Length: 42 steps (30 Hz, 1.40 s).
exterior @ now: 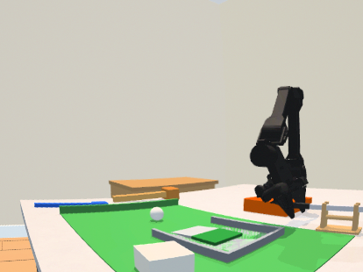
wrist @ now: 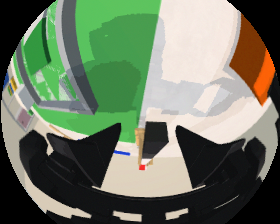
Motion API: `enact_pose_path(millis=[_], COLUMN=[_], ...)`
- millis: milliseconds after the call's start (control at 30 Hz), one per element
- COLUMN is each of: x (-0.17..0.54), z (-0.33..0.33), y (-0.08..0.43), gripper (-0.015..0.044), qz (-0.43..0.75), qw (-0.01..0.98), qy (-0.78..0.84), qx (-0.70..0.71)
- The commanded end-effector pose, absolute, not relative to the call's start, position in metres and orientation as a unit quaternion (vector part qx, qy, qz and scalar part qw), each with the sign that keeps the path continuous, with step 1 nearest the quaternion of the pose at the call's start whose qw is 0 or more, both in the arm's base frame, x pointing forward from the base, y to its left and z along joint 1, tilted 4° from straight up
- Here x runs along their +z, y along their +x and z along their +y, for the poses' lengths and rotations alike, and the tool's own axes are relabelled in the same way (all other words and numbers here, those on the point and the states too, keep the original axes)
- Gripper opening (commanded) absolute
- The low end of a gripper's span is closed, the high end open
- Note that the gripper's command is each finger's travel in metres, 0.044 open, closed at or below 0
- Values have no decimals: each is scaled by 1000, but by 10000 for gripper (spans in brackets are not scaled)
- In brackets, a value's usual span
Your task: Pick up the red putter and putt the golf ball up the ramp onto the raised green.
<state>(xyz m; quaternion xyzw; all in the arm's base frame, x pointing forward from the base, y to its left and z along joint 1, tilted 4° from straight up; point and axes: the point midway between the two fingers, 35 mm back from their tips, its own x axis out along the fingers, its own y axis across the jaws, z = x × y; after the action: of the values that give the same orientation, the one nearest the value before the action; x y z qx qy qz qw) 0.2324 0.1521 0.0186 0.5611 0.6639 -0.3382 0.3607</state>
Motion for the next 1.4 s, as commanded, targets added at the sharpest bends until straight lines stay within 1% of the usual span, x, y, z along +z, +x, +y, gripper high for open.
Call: enact_pose_path(millis=[0, 267, 467, 633, 1100, 1367], x=[19, 19, 19, 32, 115, 110], z=[152, 152, 152, 153, 152, 145], y=[233, 233, 233, 236, 238, 244], gripper=[256, 46, 6, 0, 0, 0], qz=[664, 664, 664, 664, 664, 652], qw=[361, 361, 361, 361, 361, 360], qy=[561, 561, 561, 561, 561, 569], qx=[-338, -338, -338, -338, -338, -348])
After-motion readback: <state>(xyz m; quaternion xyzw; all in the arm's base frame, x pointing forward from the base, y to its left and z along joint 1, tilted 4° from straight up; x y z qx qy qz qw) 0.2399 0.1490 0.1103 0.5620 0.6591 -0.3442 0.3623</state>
